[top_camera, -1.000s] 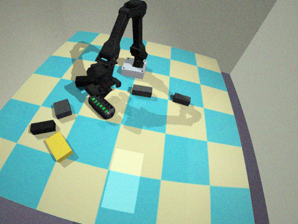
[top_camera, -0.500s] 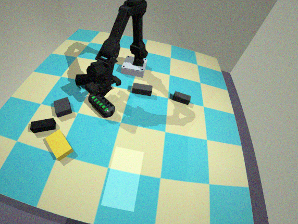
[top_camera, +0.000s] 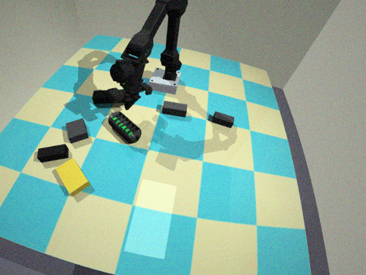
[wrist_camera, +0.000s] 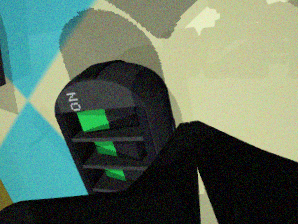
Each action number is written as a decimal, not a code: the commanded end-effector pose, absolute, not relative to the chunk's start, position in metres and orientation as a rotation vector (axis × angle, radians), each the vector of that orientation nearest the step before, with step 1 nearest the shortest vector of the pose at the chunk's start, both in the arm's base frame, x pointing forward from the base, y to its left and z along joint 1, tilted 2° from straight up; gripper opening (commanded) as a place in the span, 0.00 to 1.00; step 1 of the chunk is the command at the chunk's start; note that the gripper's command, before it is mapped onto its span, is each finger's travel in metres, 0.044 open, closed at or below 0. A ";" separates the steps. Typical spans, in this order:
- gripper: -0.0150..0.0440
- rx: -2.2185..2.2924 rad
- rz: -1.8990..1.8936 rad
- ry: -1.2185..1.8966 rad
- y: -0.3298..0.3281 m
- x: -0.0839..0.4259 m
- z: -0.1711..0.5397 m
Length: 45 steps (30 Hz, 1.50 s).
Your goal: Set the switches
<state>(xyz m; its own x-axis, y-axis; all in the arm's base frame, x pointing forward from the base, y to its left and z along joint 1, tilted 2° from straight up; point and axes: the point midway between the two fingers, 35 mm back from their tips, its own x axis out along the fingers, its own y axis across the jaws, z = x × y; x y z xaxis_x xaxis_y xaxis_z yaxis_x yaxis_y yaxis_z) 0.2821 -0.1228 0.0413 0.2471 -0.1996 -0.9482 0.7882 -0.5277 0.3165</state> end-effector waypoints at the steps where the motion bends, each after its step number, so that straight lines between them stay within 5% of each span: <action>1: 0.25 1.647 -1.433 0.552 -0.121 0.279 0.047; 45: 0.25 1.627 -1.407 0.581 -0.129 0.283 -0.006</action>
